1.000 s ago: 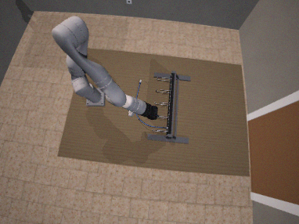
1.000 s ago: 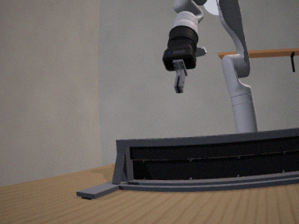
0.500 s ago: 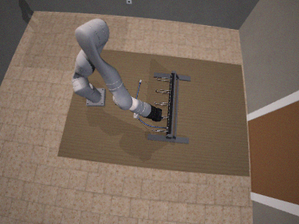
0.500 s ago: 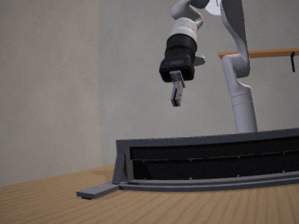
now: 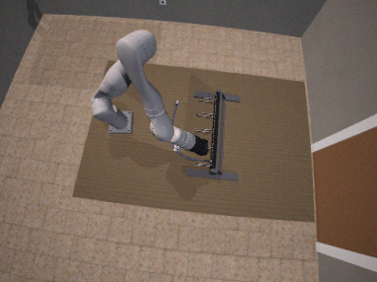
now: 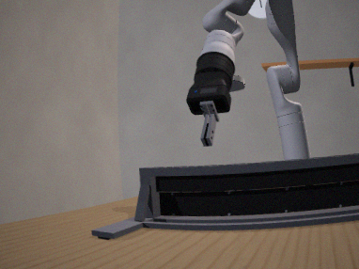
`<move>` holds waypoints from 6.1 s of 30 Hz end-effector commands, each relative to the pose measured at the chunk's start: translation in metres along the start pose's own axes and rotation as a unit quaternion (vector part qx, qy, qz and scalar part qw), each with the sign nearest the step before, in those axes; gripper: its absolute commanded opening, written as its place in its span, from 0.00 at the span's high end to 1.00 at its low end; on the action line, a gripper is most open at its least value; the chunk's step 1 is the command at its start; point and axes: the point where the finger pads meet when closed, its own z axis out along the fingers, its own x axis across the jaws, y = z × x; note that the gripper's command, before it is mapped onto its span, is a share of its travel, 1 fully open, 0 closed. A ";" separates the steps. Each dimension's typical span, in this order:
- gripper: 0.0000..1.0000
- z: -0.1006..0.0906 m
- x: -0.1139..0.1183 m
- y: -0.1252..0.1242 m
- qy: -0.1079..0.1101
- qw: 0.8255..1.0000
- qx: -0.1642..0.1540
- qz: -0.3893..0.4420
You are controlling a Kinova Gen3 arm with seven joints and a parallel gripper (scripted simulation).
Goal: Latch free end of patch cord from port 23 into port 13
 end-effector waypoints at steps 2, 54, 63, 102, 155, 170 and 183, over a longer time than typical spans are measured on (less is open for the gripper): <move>1.00 0.007 -0.003 -0.003 -0.003 1.000 0.004 0.000; 1.00 0.014 -0.003 -0.004 -0.003 1.000 0.004 0.000; 1.00 0.014 -0.003 -0.004 -0.003 1.000 0.004 0.000; 1.00 -0.047 -0.002 -0.003 -0.003 1.000 0.004 0.000; 1.00 -0.123 -0.002 -0.003 -0.003 1.000 0.004 0.000; 1.00 -0.126 -0.002 -0.002 -0.003 1.000 0.004 0.000; 1.00 -0.126 -0.002 -0.002 -0.003 1.000 0.004 0.000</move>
